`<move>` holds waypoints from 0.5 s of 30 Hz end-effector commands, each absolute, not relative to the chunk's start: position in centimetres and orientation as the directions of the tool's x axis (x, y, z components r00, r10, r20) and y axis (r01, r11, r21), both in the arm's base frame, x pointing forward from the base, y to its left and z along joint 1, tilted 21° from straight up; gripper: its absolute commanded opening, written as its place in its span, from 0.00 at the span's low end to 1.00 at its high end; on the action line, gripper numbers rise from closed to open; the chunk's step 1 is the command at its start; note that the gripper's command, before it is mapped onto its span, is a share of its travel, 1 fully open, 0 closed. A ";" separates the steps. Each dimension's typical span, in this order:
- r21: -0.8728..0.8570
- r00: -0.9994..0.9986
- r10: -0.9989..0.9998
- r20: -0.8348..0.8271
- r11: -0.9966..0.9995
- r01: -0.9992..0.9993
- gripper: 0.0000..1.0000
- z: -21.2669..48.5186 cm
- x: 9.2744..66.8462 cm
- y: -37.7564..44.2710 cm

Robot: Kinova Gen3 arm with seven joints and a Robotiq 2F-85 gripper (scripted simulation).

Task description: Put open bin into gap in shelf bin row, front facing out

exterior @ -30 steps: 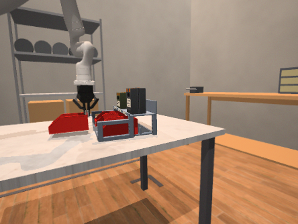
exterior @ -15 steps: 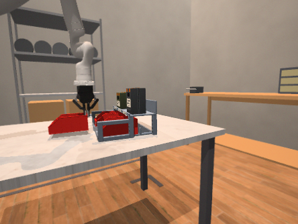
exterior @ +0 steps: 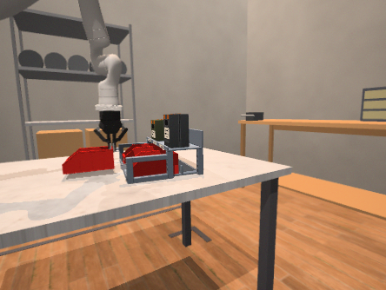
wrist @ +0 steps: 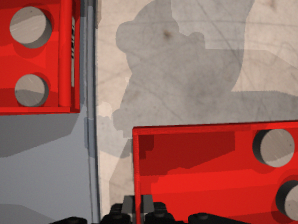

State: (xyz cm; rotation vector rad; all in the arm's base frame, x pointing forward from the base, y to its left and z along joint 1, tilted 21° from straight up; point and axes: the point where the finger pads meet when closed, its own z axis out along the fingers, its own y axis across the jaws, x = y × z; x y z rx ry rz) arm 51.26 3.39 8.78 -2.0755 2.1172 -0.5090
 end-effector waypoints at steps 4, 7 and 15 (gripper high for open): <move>-0.334 -0.045 -0.990 0.136 -0.003 -0.943 0.10 8.8 51.5 3.5; -0.332 -0.044 -0.990 0.138 -0.004 -0.943 0.10 8.9 51.4 3.5; -0.334 -0.045 -0.990 0.136 -0.003 -0.943 0.10 8.9 51.6 3.6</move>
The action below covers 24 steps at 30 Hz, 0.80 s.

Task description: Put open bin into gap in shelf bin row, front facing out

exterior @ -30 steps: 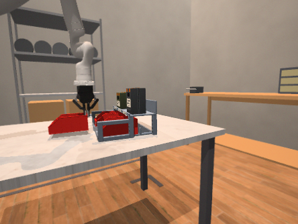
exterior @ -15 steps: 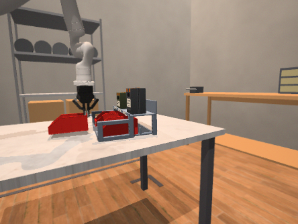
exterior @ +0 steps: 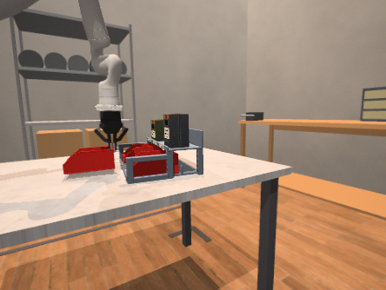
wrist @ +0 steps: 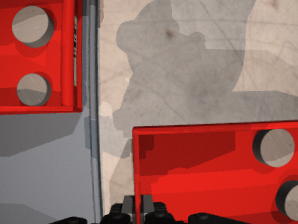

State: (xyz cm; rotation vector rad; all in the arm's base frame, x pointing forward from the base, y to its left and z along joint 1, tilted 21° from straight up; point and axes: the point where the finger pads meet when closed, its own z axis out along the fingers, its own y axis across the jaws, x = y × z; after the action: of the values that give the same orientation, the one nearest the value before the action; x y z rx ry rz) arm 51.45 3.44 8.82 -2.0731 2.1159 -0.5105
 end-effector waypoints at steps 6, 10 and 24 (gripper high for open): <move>-0.334 -0.045 -0.990 0.136 -0.003 -0.943 0.10 8.9 51.6 3.6; -0.333 -0.044 -0.990 0.137 -0.004 -0.943 0.10 9.1 52.1 3.5; -0.334 -0.045 -0.990 0.136 -0.003 -0.943 0.10 9.2 52.4 3.5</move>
State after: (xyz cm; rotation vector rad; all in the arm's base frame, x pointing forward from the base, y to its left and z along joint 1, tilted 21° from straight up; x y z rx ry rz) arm 52.43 3.50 9.20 -2.0711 2.1098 -0.5134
